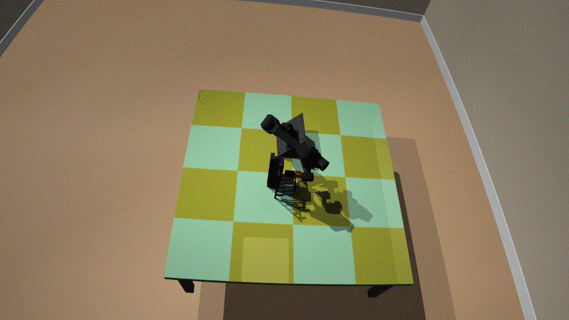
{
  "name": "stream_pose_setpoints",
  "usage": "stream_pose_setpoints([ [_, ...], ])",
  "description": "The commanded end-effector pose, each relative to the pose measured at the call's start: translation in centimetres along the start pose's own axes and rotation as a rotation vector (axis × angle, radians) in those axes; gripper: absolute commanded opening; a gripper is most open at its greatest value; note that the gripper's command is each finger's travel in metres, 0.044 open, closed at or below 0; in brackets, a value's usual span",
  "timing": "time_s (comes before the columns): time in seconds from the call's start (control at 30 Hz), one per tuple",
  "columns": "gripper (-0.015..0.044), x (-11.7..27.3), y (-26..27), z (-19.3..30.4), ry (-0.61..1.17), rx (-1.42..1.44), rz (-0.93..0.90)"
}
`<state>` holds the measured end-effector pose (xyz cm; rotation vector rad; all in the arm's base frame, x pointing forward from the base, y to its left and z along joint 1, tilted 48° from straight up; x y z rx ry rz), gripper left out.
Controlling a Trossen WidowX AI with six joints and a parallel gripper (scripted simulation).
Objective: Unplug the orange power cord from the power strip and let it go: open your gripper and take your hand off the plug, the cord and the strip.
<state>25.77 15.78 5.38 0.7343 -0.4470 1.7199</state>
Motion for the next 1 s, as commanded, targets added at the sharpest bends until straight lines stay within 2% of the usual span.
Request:
stream_pose_setpoints([
  [0.0,0.044,0.6,-0.5,-2.2,-0.005,0.001,0.003],
  [0.13,0.044,1.2,-0.9,-5.3,-0.006,0.001,0.004],
  [0.97,0.044,1.2,-0.9,-5.3,-0.006,0.001,0.004],
])
Point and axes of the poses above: the point midway between the two fingers, 35 mm back from their tips, its own x axis back along the fingers, its own y axis across the jaws, z = x × y, the point moved 5 cm from there along x, back along the fingers, and after that the axes turned 11 degrees about x, right-handed, at the moved point
